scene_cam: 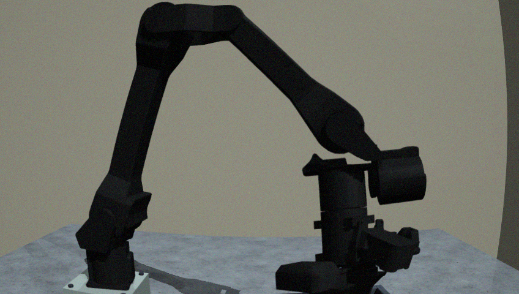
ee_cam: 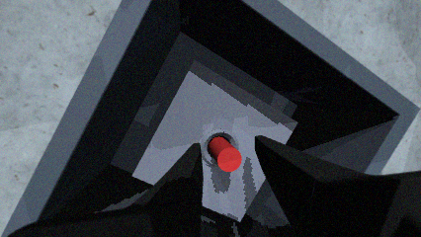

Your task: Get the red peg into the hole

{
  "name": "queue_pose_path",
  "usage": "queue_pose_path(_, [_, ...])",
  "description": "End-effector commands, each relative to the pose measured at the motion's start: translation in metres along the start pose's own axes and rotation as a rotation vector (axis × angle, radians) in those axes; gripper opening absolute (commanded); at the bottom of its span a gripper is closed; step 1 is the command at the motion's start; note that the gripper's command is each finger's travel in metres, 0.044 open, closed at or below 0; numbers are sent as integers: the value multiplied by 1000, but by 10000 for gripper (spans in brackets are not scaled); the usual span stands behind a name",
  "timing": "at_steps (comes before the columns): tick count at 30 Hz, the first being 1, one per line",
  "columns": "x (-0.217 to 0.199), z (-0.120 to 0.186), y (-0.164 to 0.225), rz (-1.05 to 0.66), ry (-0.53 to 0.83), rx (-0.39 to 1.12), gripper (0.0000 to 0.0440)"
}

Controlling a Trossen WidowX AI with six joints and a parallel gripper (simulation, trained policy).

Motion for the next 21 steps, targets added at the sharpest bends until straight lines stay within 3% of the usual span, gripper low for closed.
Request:
queue_pose_path(1, [2, -4, -12, 20, 4, -12, 250])
queue_pose_path(12, [5, -3, -50, 56, 18, -70, 440])
queue_pose_path(21, [1, 5, -82, 35, 20, -156, 440])
Point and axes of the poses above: the point midway between the two fingers, 35 mm back from their tips, its own z axis back along the fingers, its own x axis across the jaws, y = z × x, the point moved 1 cm from there along z, back along the fingers, and after that the axes turned 10 degrees about z, right-handed, at the moved point
